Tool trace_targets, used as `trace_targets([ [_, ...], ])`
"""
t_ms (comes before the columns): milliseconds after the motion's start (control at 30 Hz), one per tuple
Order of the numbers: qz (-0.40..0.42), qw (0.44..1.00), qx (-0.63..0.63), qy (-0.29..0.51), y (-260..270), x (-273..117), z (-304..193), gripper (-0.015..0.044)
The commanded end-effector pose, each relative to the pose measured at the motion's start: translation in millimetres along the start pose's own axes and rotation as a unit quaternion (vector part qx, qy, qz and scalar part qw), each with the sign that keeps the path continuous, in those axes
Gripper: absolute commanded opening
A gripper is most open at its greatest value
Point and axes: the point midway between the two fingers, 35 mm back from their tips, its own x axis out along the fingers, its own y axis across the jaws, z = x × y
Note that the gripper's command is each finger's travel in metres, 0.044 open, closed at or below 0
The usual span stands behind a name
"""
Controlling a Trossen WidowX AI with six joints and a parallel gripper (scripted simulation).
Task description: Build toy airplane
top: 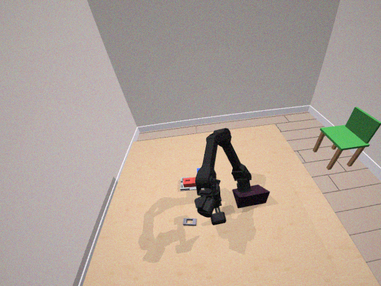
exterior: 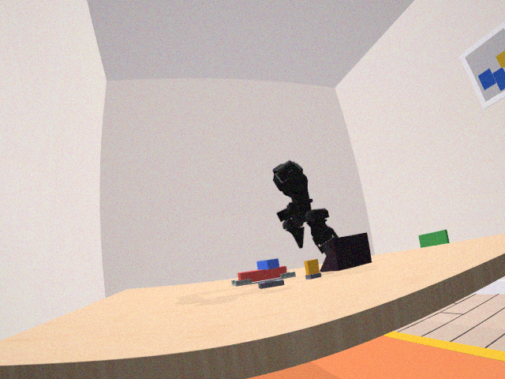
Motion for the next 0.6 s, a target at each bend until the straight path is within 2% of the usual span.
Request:
trace_targets([
  [0, -0.001, 1.0, -0.002, -0.003, 0, 13, -1, 0.044],
  [567, -0.001, 1.0, -0.002, -0.003, 1, 40, 0, 0.044],
])
